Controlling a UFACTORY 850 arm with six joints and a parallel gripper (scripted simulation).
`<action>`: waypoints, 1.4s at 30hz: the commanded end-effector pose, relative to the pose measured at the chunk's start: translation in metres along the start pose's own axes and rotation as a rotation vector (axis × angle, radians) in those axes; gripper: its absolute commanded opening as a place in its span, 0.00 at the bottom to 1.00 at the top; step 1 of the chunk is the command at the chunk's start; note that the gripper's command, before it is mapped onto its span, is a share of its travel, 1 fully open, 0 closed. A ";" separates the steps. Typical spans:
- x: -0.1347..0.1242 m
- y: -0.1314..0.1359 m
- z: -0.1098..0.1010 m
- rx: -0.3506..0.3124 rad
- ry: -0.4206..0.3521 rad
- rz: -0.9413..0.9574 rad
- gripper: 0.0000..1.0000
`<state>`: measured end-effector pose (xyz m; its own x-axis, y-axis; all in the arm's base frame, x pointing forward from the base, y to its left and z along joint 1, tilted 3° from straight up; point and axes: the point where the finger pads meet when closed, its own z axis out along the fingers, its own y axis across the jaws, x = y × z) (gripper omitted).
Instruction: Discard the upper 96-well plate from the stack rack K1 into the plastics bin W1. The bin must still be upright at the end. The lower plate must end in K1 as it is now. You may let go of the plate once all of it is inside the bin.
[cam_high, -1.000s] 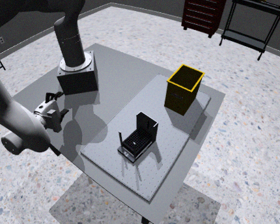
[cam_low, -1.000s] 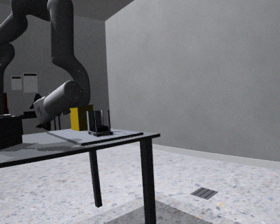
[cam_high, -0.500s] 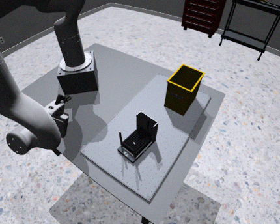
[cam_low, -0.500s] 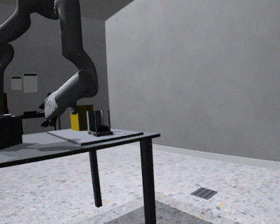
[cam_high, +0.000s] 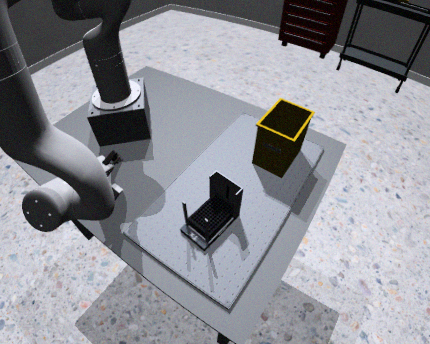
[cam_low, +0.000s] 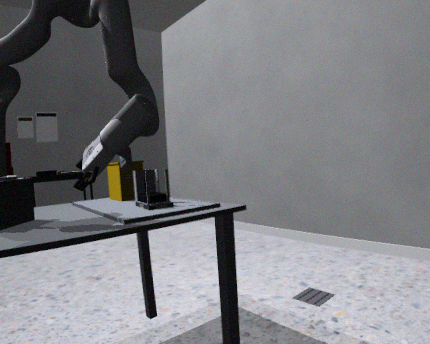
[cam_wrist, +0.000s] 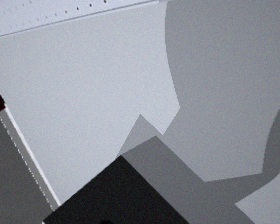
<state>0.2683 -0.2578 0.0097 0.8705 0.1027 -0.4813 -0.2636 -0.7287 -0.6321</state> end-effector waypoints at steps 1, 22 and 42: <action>0.014 -0.006 -0.010 -0.087 0.007 0.140 1.00; 0.063 -0.036 -0.043 -0.309 0.169 0.559 1.00; 0.109 -0.079 -0.073 -0.405 0.423 0.894 1.00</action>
<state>0.3998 -0.2424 0.0454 0.5718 -0.6979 -0.4313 -0.7434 -0.6631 0.0875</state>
